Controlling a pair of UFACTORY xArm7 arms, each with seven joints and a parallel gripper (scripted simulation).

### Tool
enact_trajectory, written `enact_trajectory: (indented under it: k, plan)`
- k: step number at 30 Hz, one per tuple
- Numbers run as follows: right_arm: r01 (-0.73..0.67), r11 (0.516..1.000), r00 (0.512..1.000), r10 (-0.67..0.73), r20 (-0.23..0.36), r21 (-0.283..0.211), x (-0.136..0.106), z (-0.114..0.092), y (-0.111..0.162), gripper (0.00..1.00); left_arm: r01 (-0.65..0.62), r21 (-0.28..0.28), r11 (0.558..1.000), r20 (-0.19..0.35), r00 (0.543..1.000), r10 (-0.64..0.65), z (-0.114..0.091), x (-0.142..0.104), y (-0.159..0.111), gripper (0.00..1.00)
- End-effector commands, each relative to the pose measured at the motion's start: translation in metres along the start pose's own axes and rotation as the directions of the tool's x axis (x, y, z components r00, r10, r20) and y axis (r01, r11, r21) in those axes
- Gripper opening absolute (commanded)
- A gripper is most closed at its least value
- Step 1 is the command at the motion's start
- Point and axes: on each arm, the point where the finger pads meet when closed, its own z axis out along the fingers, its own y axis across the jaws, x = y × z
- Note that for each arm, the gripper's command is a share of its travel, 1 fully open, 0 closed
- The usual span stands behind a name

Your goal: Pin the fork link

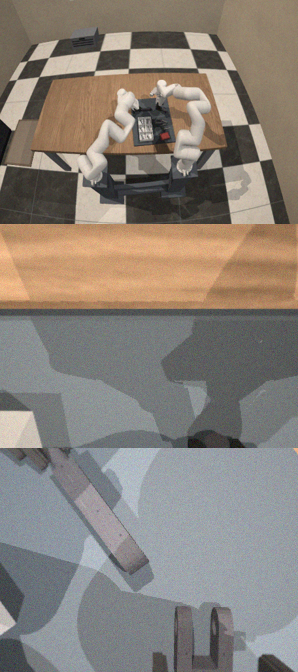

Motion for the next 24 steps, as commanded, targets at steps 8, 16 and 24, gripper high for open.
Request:
enact_trajectory:
  k: [8, 16, 24]
  plan:
    - [0.0, 1.0, 1.0, 0.0, -0.004, -0.004, 0.001, 0.009, 0.001, 0.58, -0.002, -0.003, 1.0, 0.002, 1.0, 0.002, -0.002, -0.002, 0.001, 0.0]
    - [0.0, 1.0, 1.0, 0.0, -0.004, -0.004, 0.001, 0.02, 0.001, 0.58, -0.002, -0.003, 1.0, 0.002, 1.0, 0.002, -0.002, -0.002, 0.001, 0.0]
    - [0.0, 1.0, 1.0, 0.0, -0.004, -0.004, 0.001, 0.028, 0.001, 0.58, -0.002, -0.003, 1.0, 0.002, 1.0, 0.002, -0.002, -0.002, 0.001, 0.0]
